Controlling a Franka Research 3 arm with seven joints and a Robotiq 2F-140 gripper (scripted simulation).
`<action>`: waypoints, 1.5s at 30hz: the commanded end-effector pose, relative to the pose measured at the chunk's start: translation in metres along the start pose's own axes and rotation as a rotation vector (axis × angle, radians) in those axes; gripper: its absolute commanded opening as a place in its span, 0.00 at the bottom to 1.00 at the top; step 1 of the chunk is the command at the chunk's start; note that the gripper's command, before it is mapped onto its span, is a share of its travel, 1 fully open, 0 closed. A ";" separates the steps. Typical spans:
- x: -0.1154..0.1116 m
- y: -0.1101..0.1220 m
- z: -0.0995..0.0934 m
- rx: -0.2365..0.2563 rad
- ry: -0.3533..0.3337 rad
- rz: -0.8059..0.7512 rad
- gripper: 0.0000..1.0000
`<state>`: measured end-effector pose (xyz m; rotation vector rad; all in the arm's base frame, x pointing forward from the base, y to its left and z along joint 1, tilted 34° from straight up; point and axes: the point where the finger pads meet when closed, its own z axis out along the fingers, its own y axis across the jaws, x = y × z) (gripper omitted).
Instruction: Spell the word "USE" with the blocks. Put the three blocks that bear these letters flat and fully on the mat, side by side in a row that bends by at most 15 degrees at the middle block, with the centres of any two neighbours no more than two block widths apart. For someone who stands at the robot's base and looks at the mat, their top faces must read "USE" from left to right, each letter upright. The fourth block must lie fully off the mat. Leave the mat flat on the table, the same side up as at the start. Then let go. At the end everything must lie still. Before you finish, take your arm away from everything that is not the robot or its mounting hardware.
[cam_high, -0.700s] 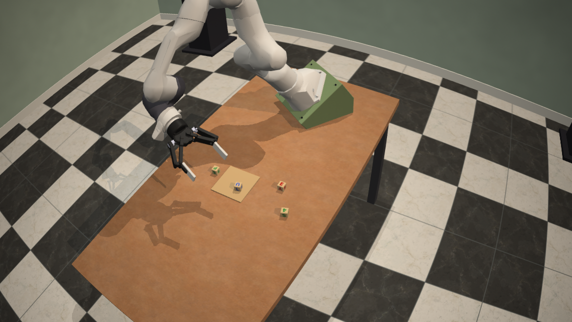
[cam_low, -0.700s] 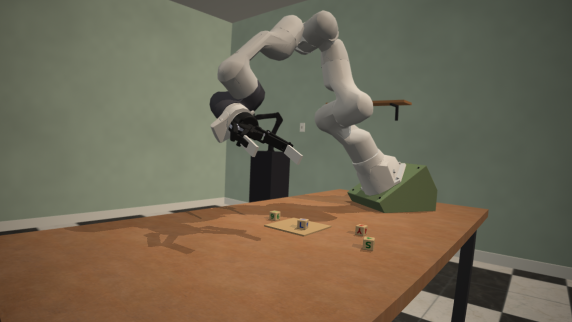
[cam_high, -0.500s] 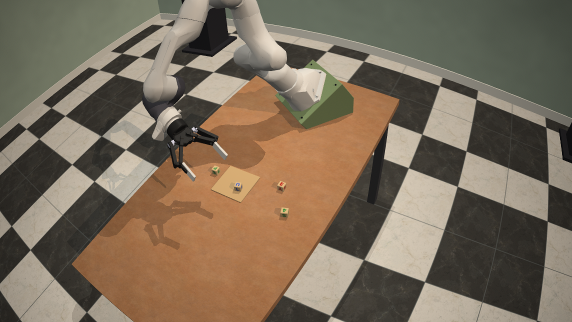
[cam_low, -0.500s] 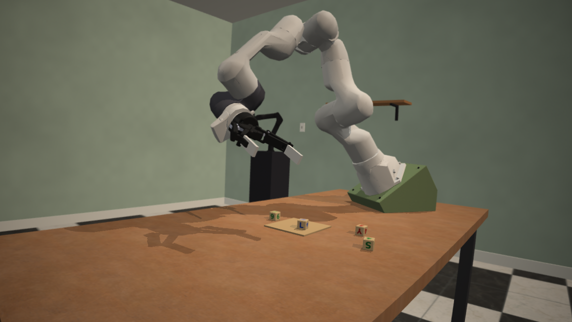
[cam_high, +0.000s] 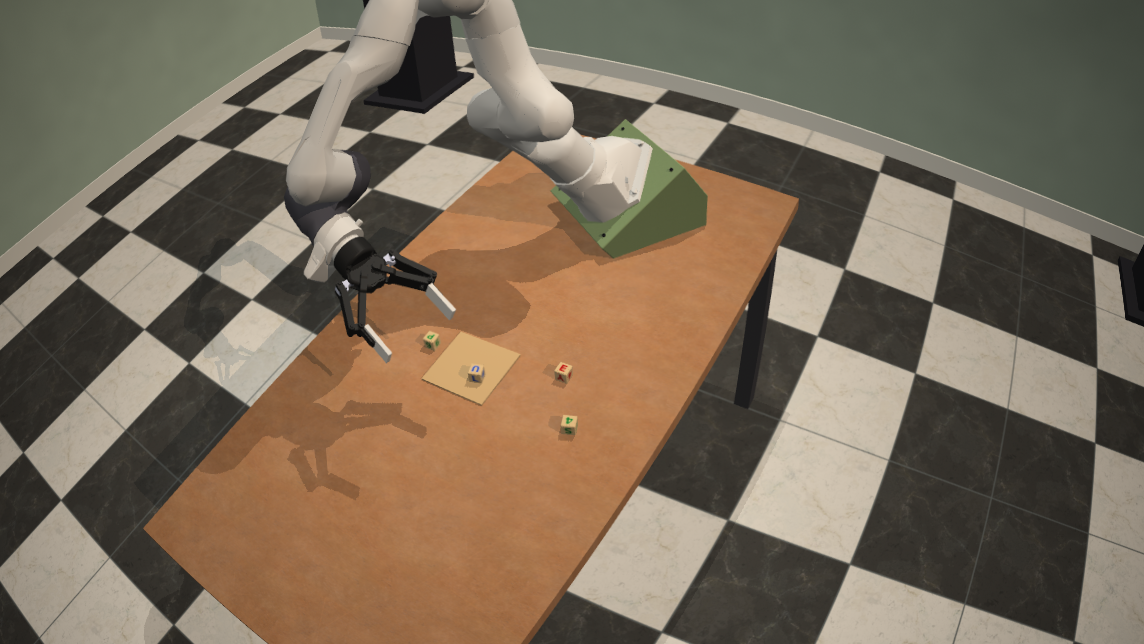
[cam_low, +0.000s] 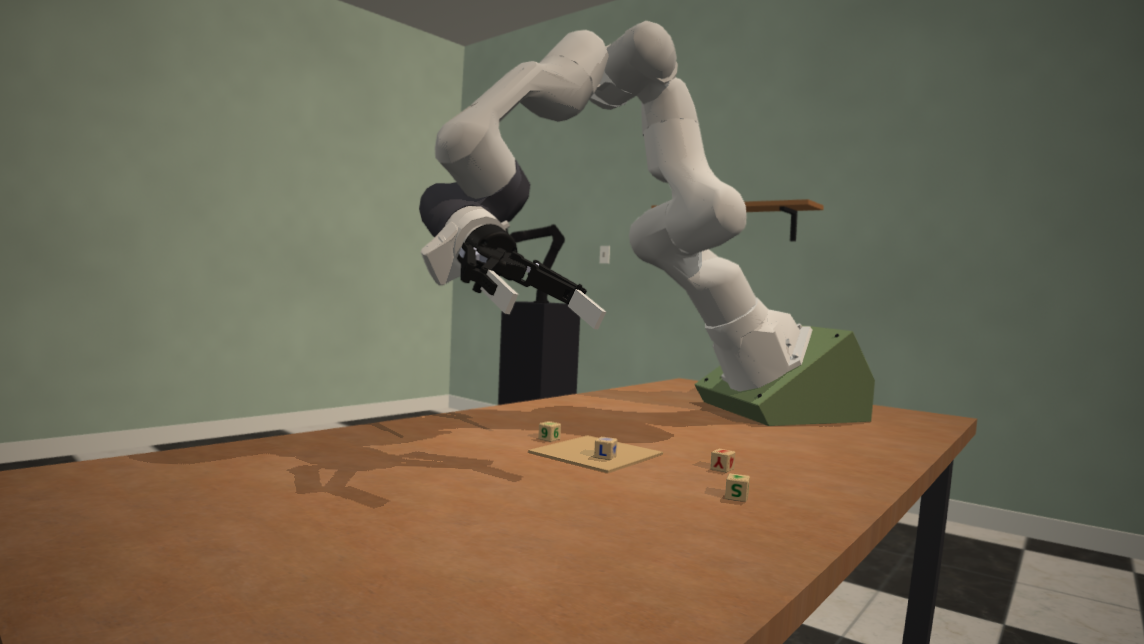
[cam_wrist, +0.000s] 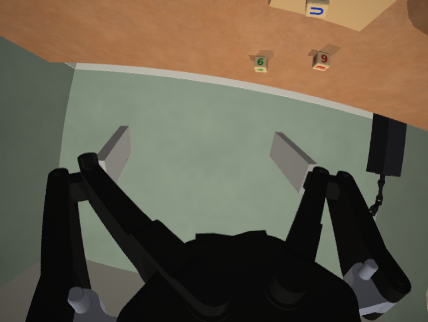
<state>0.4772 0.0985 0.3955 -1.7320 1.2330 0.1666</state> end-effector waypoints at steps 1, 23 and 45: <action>-0.003 -0.001 0.000 -0.006 0.008 -0.001 1.00; -0.074 -0.010 0.037 -0.178 0.362 -0.020 1.00; -0.095 0.010 0.101 -0.233 0.784 -0.026 1.00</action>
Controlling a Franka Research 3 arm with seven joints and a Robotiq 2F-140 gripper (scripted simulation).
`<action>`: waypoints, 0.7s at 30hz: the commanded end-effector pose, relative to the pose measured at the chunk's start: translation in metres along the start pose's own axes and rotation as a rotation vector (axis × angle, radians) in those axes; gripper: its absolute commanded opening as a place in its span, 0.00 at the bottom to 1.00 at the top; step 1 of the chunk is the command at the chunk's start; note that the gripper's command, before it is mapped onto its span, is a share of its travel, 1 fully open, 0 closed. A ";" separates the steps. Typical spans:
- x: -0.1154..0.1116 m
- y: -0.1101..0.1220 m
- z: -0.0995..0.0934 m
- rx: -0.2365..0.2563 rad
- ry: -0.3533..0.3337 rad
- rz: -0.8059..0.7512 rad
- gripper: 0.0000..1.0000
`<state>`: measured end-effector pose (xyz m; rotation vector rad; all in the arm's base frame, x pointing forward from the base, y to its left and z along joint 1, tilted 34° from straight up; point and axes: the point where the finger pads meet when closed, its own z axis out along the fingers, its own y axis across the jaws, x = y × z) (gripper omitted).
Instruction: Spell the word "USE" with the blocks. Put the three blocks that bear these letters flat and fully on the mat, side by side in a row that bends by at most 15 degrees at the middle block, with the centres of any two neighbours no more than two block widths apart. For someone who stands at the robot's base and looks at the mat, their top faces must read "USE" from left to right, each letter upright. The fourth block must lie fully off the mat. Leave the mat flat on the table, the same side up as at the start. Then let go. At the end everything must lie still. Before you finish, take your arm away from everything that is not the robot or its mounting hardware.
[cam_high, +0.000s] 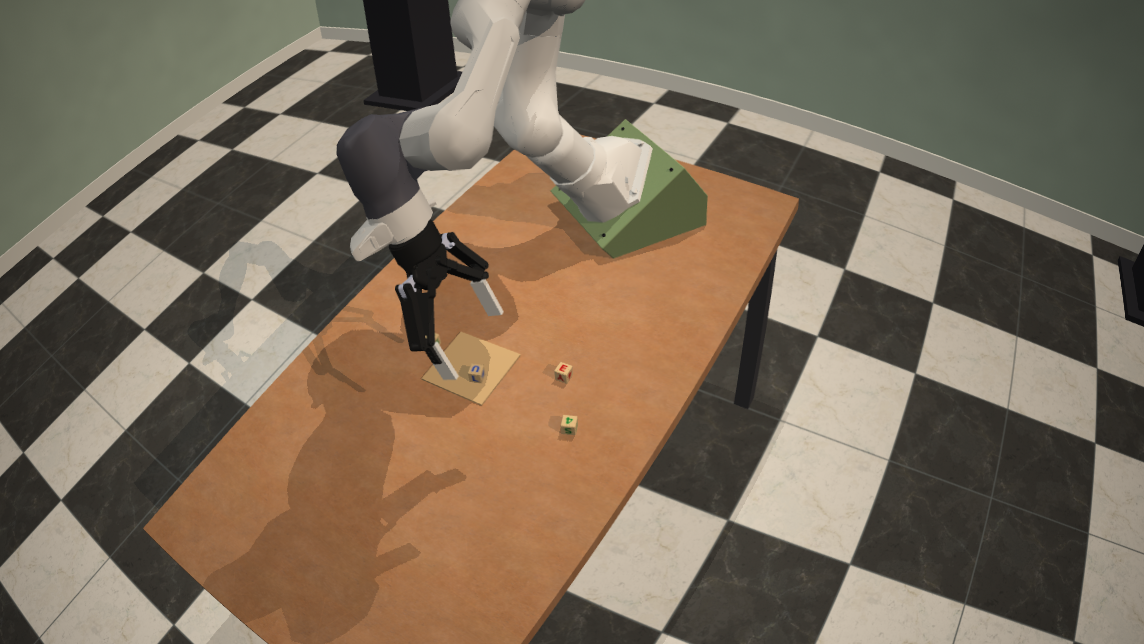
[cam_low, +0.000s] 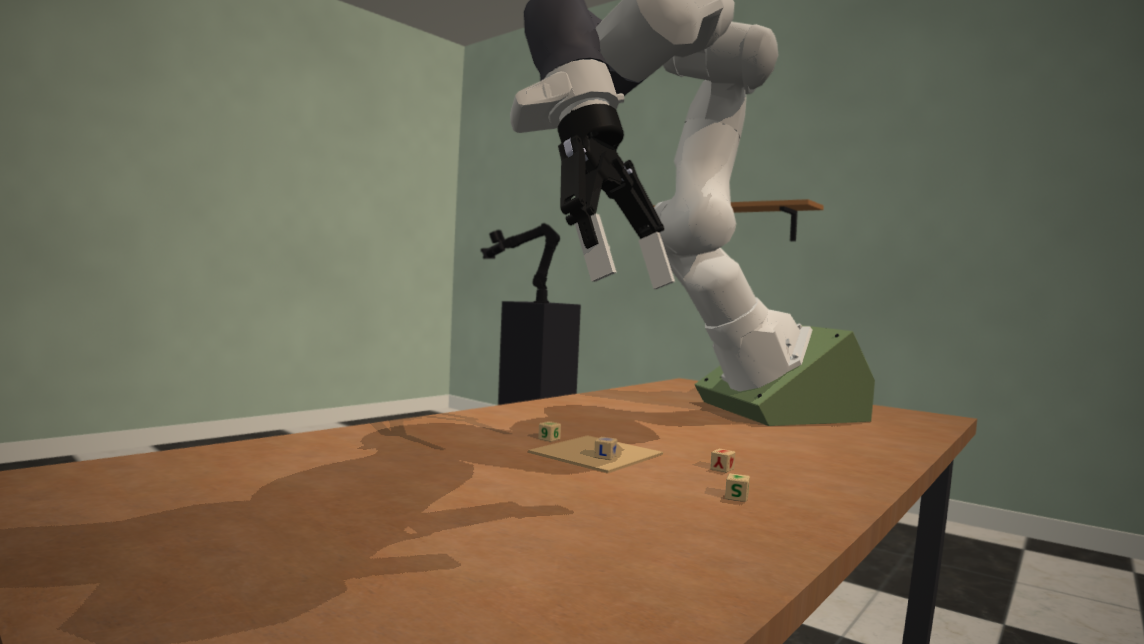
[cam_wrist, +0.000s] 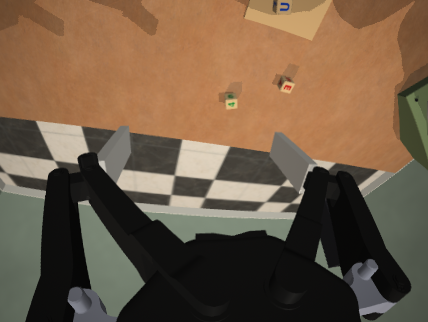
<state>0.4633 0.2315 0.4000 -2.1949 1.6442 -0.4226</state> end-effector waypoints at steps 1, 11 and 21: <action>-0.005 0.002 0.007 -0.010 0.054 0.115 1.00; -0.031 0.014 0.055 -0.028 0.296 0.130 1.00; -0.045 0.038 0.123 -0.032 0.531 0.137 1.00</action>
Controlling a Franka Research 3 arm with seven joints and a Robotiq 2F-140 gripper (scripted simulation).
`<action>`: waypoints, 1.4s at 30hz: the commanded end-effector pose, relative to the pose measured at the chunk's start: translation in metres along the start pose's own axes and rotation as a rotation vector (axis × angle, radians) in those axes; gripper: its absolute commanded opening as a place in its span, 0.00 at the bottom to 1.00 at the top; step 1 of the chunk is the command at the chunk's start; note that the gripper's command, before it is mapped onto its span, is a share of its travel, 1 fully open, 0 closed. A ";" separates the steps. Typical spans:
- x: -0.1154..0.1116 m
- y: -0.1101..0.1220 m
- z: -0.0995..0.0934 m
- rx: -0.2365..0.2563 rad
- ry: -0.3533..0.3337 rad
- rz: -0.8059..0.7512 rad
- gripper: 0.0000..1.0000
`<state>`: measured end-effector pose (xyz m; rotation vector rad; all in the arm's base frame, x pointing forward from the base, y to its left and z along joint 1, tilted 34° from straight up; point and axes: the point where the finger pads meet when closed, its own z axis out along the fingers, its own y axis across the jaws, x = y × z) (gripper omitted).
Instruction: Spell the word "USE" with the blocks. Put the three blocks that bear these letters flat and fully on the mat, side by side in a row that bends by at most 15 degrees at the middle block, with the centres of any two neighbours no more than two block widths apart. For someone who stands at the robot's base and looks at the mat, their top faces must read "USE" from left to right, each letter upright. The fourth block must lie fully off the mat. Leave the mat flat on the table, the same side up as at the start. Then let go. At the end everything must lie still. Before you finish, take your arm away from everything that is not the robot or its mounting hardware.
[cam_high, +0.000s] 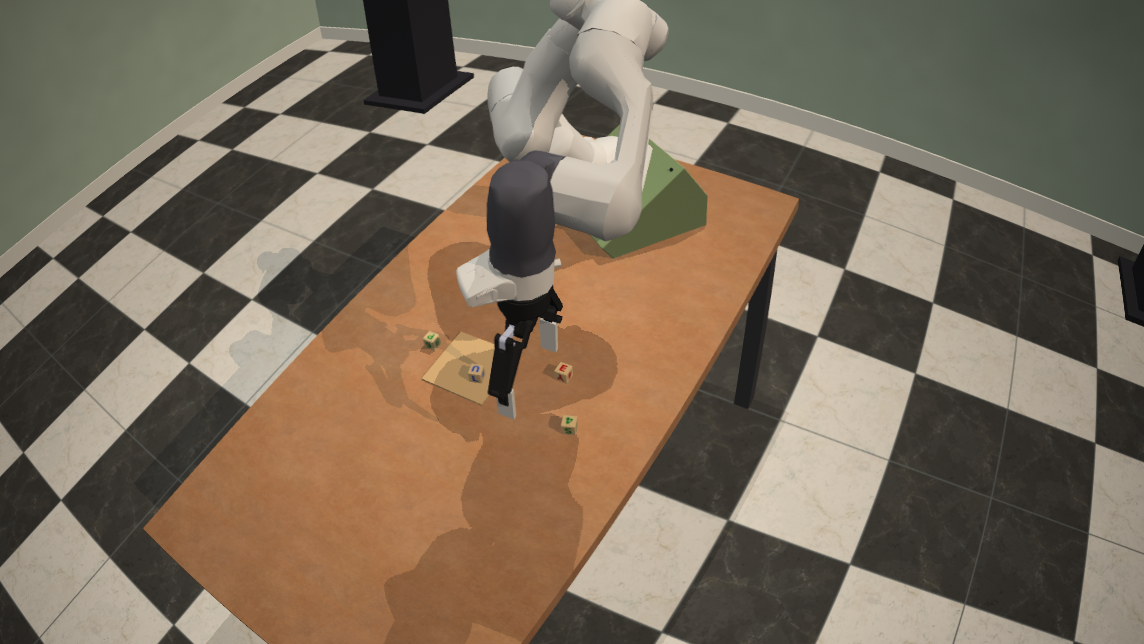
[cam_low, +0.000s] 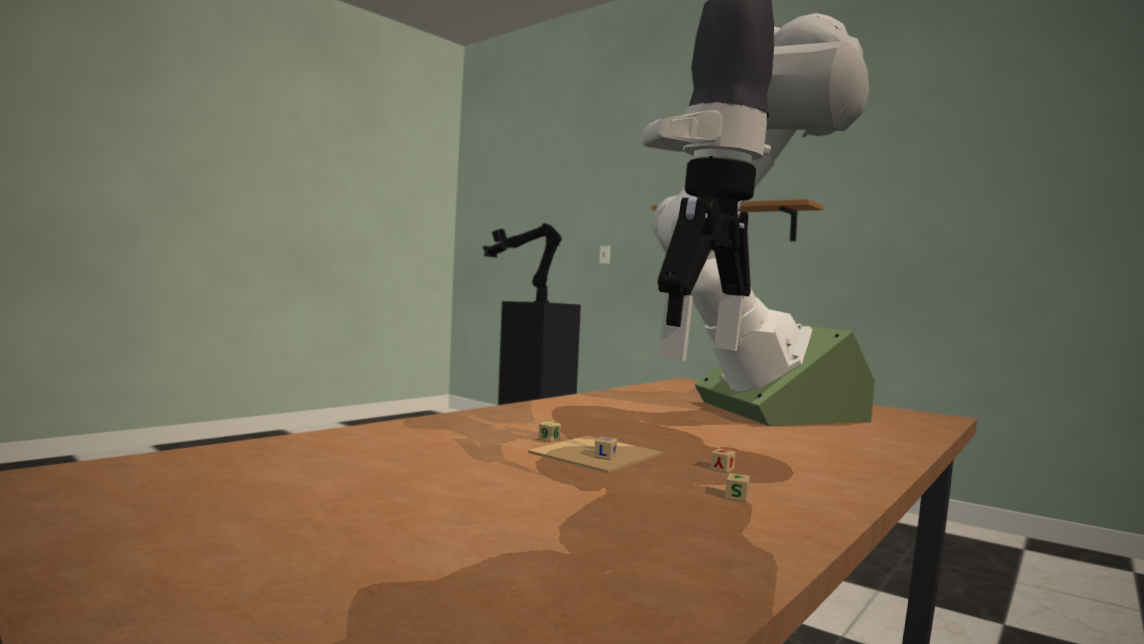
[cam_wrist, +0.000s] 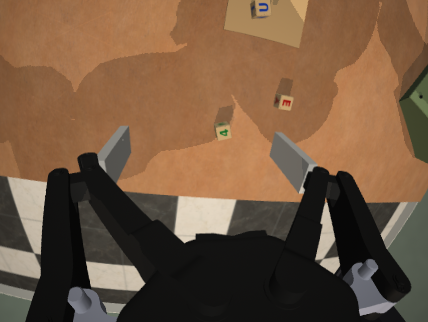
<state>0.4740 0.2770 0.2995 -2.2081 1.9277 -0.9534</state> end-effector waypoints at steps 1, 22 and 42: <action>-0.017 0.015 0.029 -0.012 0.093 0.103 1.00; -0.048 0.051 0.098 -0.006 0.278 0.099 1.00; -0.048 0.051 0.098 -0.006 0.278 0.099 1.00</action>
